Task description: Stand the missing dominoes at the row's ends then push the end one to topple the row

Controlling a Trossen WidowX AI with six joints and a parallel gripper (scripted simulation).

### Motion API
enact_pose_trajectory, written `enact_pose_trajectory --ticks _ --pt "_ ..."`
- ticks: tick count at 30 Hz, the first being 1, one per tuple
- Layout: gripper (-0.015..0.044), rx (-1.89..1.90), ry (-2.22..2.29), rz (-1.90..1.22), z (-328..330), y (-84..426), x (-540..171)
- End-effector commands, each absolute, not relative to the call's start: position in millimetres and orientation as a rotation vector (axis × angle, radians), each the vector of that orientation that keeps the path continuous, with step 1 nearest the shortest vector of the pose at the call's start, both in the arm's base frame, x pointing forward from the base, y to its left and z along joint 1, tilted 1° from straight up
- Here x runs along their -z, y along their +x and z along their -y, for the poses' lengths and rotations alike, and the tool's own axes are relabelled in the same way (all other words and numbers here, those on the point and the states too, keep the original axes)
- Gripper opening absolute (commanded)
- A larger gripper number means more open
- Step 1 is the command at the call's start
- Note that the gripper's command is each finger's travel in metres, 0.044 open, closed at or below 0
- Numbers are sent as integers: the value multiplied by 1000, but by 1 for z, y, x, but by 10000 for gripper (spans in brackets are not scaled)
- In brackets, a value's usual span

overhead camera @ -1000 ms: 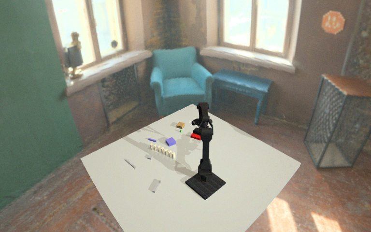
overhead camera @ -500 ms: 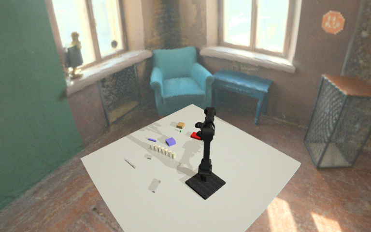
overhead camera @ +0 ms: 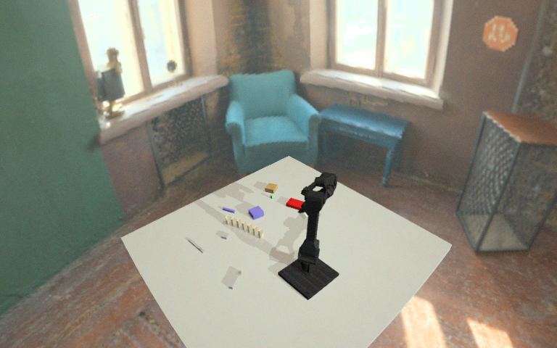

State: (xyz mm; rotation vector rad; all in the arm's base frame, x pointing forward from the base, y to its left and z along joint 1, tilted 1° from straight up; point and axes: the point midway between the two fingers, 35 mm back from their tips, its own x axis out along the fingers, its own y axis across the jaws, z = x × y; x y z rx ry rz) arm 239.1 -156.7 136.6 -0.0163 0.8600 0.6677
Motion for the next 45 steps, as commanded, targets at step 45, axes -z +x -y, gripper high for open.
enact_pose_trajectory --ticks 45 --pt "28 -374 -55 -94 189 221 -142"
